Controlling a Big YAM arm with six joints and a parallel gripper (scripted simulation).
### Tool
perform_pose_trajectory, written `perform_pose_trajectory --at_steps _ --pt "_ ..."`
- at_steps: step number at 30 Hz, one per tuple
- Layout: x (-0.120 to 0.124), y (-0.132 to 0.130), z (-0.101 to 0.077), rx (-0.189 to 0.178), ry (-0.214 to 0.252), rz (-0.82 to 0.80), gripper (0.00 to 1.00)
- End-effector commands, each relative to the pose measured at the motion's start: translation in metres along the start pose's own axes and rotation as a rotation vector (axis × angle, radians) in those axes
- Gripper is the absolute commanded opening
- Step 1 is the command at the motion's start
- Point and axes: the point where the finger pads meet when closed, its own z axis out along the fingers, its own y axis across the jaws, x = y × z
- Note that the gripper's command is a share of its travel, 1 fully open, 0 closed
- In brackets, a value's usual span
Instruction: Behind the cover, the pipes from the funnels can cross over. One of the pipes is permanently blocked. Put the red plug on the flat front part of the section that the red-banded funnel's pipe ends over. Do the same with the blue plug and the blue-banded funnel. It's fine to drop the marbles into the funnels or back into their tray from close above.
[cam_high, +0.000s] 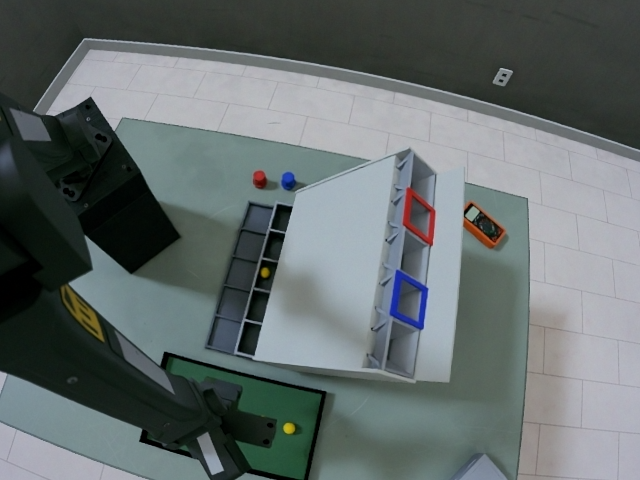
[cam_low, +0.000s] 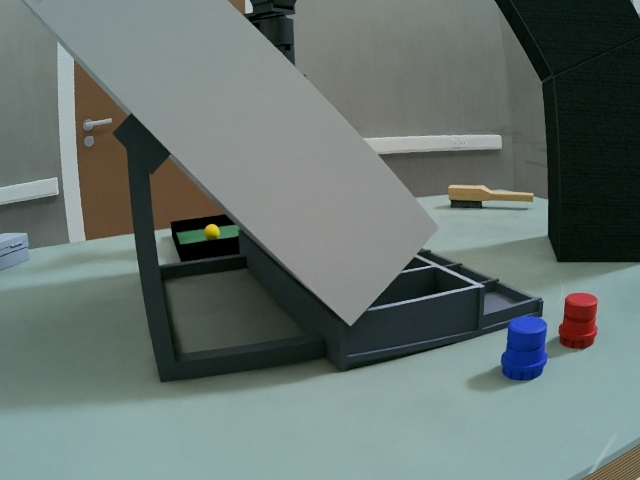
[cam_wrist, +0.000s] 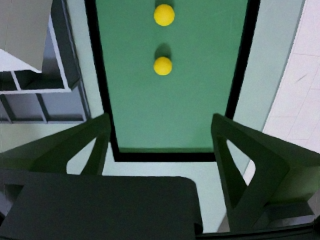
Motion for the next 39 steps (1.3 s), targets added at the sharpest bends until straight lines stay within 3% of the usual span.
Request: perform_pose_trajectory --at_steps 1,39 --pt "0.0006 -0.0068 0.0031 0.009 -0.008 0.000 0.80" --pt "0.0034 -0.0086 0.0068 0.003 0.007 0.000 0.80"
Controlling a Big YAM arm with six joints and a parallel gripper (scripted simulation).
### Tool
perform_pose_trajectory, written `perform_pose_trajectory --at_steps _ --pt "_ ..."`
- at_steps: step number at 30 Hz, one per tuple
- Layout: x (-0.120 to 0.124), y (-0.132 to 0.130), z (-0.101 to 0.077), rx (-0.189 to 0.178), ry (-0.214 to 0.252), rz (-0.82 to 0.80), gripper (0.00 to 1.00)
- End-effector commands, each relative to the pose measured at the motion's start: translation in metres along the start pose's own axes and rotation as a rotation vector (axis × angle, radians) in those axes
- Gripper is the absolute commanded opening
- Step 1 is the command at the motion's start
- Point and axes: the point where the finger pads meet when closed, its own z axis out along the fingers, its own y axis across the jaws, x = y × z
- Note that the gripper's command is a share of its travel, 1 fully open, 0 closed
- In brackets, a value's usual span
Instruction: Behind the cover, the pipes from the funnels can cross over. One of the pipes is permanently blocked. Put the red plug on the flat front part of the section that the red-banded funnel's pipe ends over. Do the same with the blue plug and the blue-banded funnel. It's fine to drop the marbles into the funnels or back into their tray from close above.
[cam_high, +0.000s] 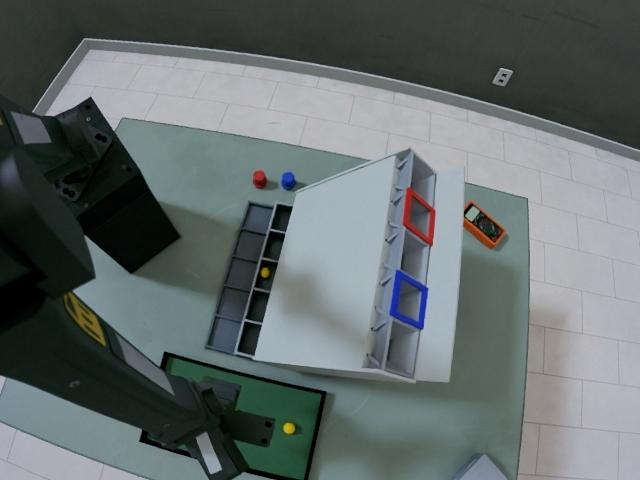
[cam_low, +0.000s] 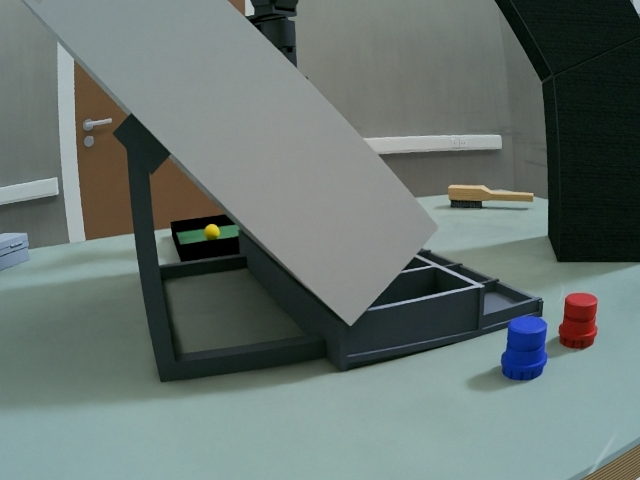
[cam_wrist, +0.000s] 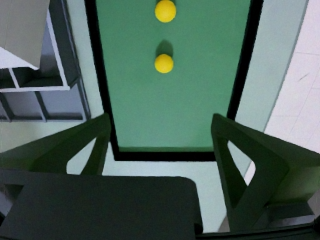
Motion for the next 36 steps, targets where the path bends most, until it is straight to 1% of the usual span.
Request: perform_pose_trajectory --at_steps 1,15,36 --pt "-0.001 -0.009 0.010 0.008 0.000 0.000 0.80" --pt "-0.003 -0.009 0.115 0.010 -0.011 -0.001 0.80" --pt "-0.003 -0.008 0.114 0.000 0.000 0.000 0.80"
